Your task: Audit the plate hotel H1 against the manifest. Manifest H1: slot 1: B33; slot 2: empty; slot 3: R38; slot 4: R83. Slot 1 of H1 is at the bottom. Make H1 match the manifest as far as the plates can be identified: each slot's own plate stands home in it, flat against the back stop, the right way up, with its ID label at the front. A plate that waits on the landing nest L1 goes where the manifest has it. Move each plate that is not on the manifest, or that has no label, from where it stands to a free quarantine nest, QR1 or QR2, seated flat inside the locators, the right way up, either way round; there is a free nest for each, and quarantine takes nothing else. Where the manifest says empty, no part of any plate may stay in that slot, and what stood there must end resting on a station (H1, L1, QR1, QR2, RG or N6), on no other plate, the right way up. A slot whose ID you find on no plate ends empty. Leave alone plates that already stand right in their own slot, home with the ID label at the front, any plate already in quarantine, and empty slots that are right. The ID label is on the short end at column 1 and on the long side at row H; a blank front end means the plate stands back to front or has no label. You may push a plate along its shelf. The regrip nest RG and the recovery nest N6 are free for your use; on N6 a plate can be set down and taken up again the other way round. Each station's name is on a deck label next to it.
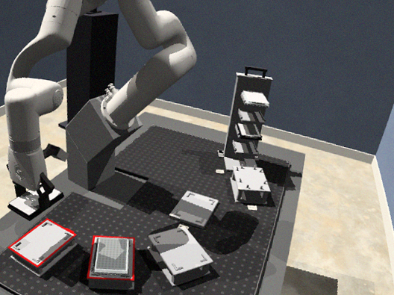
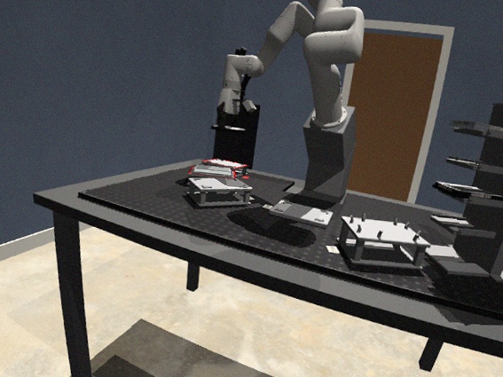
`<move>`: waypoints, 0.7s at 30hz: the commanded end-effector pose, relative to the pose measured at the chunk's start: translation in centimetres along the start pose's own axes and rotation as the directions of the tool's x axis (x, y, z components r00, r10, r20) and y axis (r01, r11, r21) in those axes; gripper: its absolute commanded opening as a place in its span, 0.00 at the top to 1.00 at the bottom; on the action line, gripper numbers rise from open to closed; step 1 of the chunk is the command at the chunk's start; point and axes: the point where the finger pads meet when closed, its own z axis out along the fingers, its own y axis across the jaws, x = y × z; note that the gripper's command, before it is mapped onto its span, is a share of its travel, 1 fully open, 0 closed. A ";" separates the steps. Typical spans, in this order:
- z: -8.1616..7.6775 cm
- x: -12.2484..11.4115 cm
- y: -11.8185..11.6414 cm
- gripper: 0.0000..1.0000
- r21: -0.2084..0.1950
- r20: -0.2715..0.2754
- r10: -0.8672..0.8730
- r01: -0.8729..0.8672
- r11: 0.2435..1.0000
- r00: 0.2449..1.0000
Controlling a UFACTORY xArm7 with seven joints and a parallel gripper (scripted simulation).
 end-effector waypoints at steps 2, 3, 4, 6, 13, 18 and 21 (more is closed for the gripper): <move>0.8 -0.1 -0.1 1.00 0.002 0.003 0.000 0.000 1.000 1.000; 1.0 -0.2 -0.1 1.00 0.002 0.003 0.000 0.000 1.000 1.000; 1.2 -0.2 -0.1 1.00 0.002 0.003 0.000 0.000 1.000 1.000; 1.5 -0.2 -0.1 1.00 0.002 0.003 0.000 0.000 1.000 1.000; 2.3 -0.2 -0.1 1.00 0.002 0.003 0.000 0.000 1.000 1.000; 3.2 -0.2 -0.1 1.00 0.002 0.003 0.000 0.000 1.000 1.000; 3.7 -0.2 -0.1 1.00 0.002 0.003 0.000 0.000 1.000 1.000</move>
